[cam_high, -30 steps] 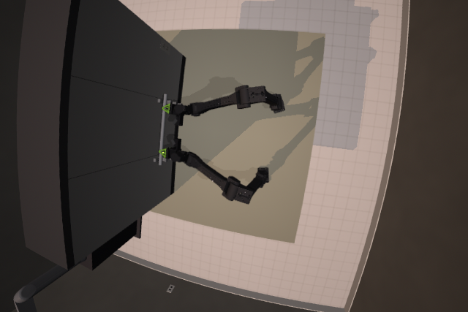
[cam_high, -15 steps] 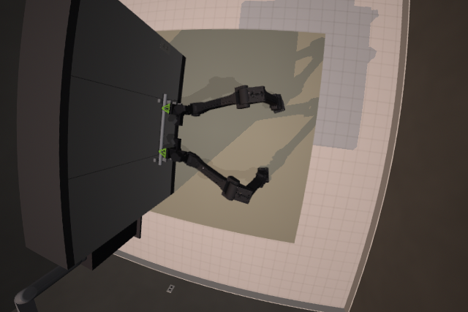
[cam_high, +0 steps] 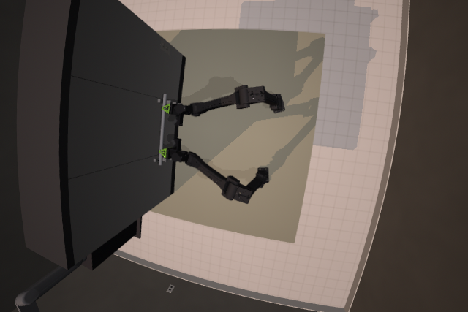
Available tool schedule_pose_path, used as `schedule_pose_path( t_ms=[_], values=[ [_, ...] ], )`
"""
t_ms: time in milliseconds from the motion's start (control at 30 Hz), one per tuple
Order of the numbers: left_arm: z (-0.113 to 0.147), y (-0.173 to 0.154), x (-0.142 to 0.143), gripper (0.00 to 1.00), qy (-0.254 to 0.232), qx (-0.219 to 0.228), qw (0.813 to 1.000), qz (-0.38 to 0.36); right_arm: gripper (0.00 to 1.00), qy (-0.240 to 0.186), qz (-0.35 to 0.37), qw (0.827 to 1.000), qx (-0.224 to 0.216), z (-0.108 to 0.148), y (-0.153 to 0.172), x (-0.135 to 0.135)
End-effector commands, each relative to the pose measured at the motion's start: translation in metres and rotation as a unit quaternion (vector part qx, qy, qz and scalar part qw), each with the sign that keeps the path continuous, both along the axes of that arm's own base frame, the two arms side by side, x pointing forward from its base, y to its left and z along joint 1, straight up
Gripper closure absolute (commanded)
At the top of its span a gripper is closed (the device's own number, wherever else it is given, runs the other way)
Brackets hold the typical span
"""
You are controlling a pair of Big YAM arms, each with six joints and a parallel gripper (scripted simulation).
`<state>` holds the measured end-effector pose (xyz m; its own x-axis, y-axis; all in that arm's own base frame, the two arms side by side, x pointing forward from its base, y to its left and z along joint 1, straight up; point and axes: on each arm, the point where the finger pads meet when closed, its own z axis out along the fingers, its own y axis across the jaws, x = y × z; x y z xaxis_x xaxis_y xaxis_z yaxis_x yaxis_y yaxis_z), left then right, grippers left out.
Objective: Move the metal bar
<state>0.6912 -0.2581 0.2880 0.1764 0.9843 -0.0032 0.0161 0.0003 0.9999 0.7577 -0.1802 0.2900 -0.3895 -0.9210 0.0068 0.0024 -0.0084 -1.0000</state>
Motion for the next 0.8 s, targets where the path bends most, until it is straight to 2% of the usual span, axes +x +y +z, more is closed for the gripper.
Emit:
schedule_pose_path(
  t_ms=[0, 767],
  values=[
    [0.0144, 0.0013, 0.0041, 1.00, -0.024, -0.010, 1.000, 0.002, 1.00, -0.040, -0.006, 0.999, -0.003, 0.0330, -0.0079, 0.0018],
    [0.0094, 0.0013, 0.0041, 1.00, -0.024, -0.010, 1.000, 0.002, 1.00, -0.040, -0.006, 0.999, -0.003, 0.0371, -0.0079, 0.0018]
  ],
)
